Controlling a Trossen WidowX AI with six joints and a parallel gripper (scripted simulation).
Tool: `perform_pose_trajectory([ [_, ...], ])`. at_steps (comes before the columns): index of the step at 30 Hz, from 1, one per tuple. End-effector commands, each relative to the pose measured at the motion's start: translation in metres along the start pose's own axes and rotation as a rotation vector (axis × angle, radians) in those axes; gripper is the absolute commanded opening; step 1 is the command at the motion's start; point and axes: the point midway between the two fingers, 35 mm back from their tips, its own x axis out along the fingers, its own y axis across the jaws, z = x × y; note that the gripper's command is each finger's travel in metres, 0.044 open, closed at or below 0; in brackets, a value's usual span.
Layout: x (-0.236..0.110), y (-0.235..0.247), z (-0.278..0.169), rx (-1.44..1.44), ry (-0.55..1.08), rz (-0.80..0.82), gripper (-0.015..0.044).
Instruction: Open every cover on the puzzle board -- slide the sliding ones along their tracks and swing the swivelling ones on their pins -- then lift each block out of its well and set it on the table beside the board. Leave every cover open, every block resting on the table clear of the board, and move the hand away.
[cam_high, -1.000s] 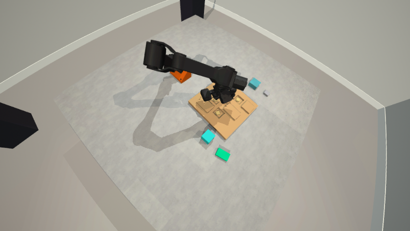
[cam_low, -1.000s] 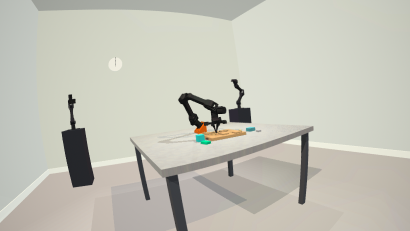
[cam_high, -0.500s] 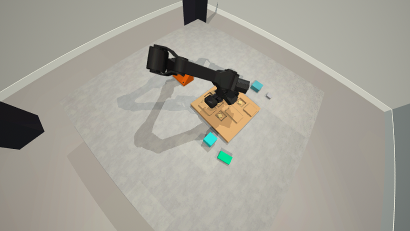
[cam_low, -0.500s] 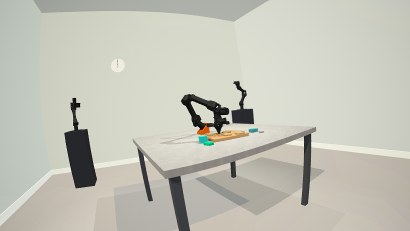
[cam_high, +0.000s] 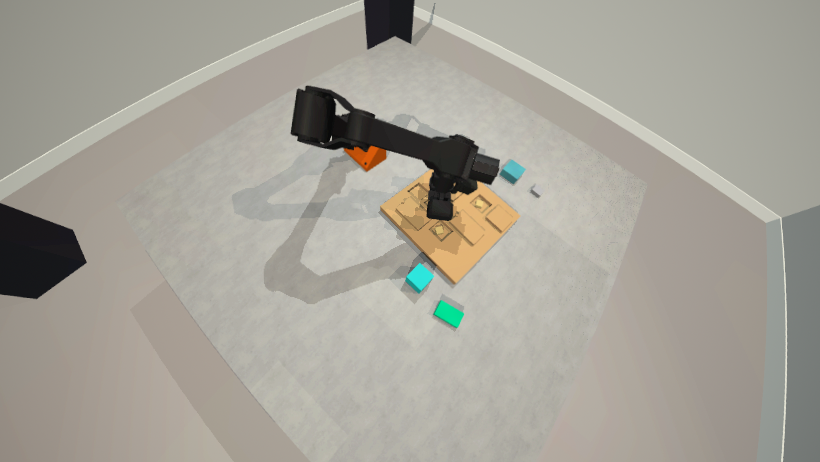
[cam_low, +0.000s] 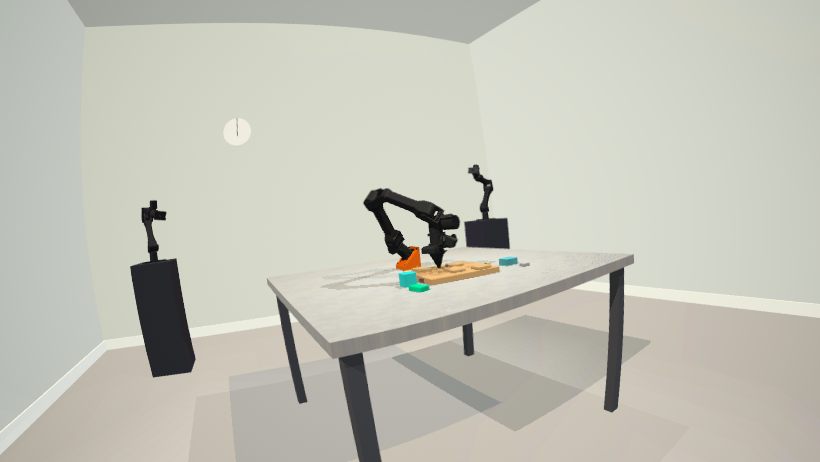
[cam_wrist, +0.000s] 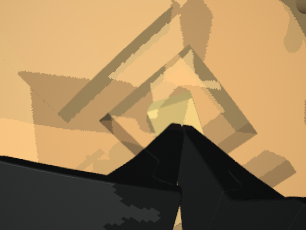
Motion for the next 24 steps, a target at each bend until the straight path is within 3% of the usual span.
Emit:
perform_pose_trajectory([
  [1, -0.003, 0.000, 0.000, 0.000, -0.001, 0.000, 0.0053],
  [5, -0.021, 0.000, 0.002, -0.156, -0.004, 0.001, 0.0144],
  [13, -0.056, 0.001, 0.001, -0.454, -0.008, 0.000, 0.0144],
  [24, -0.051, 0.001, 0.002, -0.461, -0.008, 0.000, 0.0144],
])
